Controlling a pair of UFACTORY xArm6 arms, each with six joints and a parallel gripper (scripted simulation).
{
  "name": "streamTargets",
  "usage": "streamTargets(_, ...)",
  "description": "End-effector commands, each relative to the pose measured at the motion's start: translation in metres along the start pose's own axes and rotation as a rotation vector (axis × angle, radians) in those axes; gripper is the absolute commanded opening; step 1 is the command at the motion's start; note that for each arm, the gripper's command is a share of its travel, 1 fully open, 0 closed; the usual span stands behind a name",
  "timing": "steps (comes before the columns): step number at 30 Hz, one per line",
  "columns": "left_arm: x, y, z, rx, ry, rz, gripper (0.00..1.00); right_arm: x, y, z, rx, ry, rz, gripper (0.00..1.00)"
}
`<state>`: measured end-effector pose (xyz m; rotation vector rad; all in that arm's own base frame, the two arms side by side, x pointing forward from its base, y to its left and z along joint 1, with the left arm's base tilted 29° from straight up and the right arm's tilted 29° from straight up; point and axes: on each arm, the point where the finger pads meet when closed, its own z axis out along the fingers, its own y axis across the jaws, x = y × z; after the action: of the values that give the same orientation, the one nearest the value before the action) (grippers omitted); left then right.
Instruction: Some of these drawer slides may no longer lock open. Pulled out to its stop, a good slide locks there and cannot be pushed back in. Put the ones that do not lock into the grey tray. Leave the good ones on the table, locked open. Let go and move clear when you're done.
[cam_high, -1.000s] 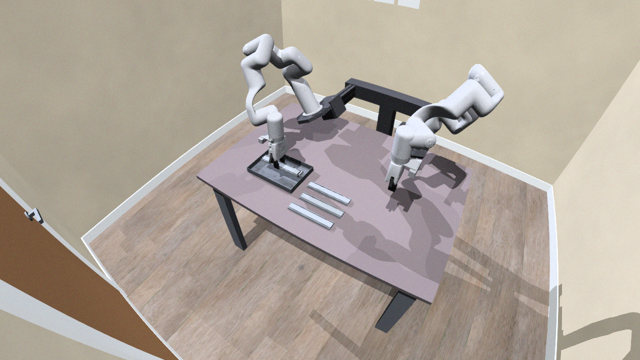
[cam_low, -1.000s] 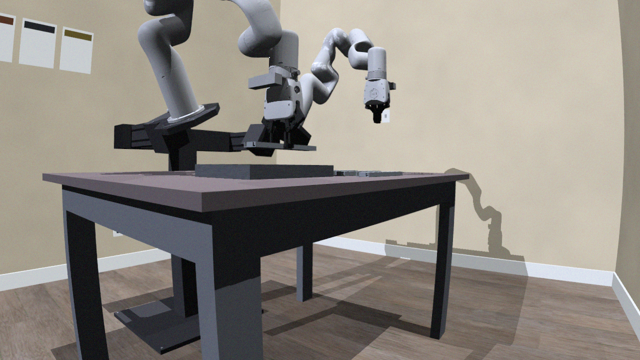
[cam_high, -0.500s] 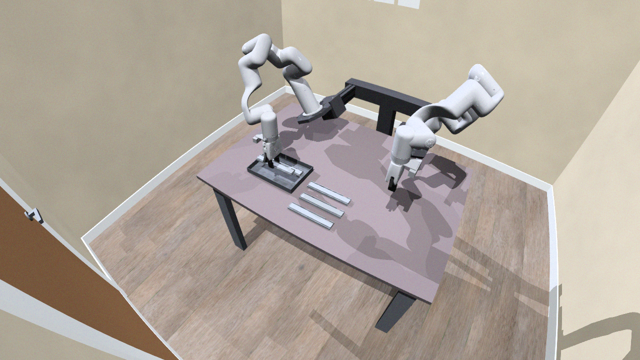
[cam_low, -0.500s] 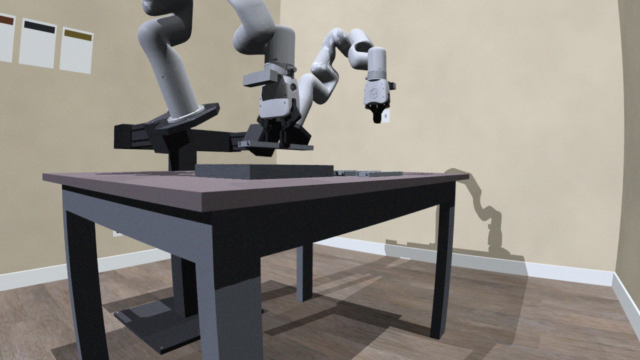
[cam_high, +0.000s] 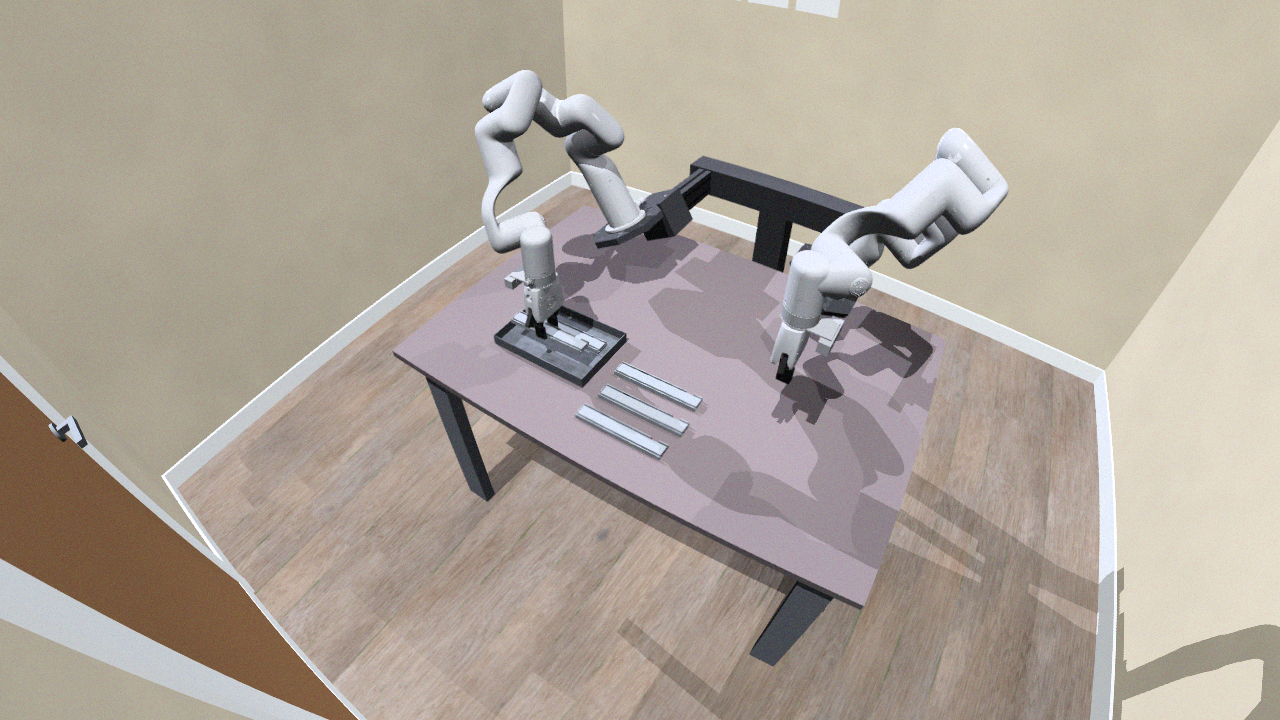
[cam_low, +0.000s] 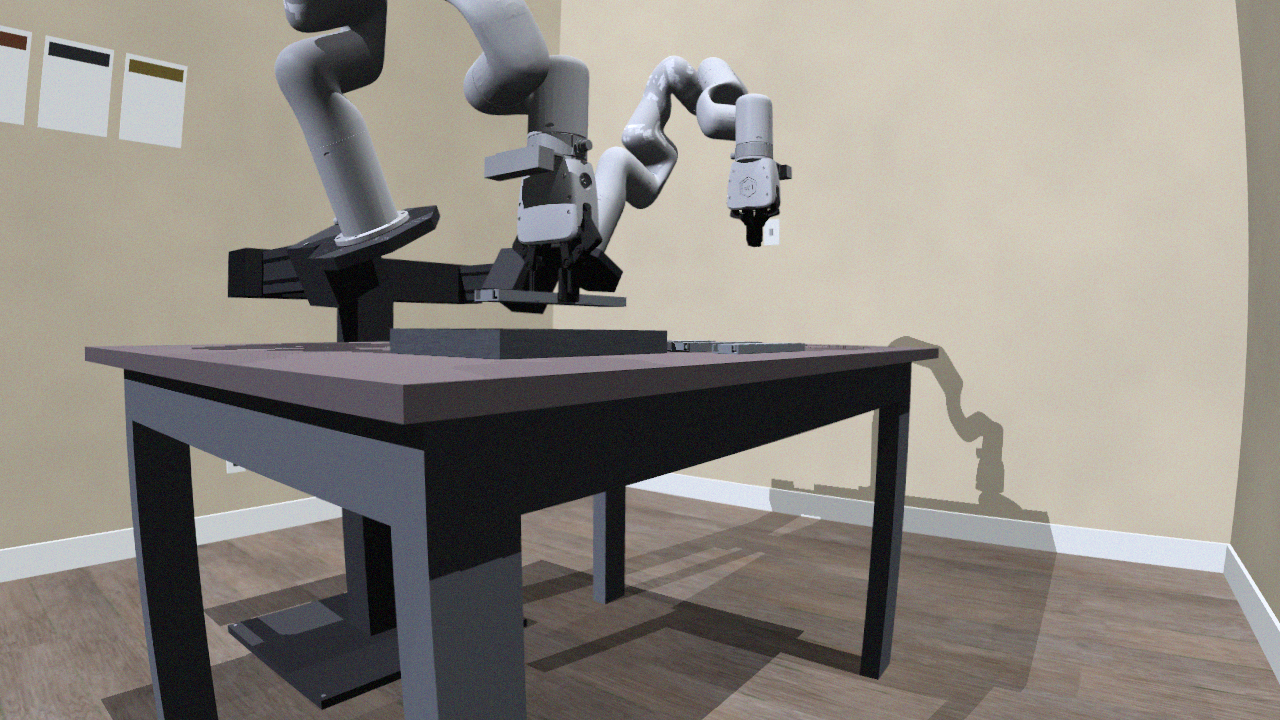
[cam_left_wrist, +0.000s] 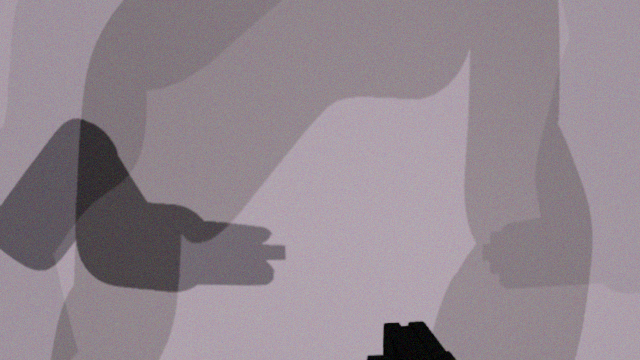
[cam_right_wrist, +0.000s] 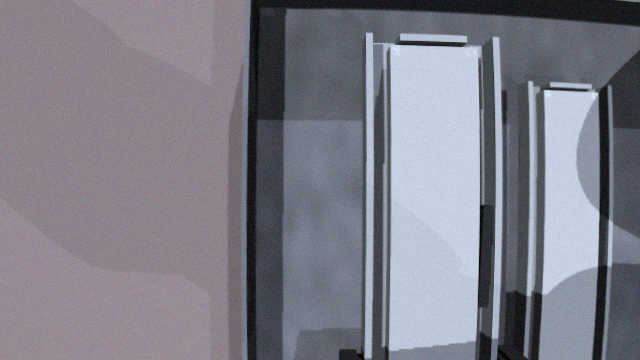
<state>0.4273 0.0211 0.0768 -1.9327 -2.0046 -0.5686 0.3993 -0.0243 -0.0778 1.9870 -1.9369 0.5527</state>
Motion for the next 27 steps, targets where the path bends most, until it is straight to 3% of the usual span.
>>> streamTargets(1,0.000,0.001,-0.001,-0.004,-0.001,-0.001,0.00,0.000,-0.002,0.008,0.004,-0.001,0.001,0.00)
streamTargets(27,0.000,0.001,-0.001,-0.004,-0.001,-0.001,0.00,0.000,-0.002,0.054,0.003,-0.001,0.001,0.00)
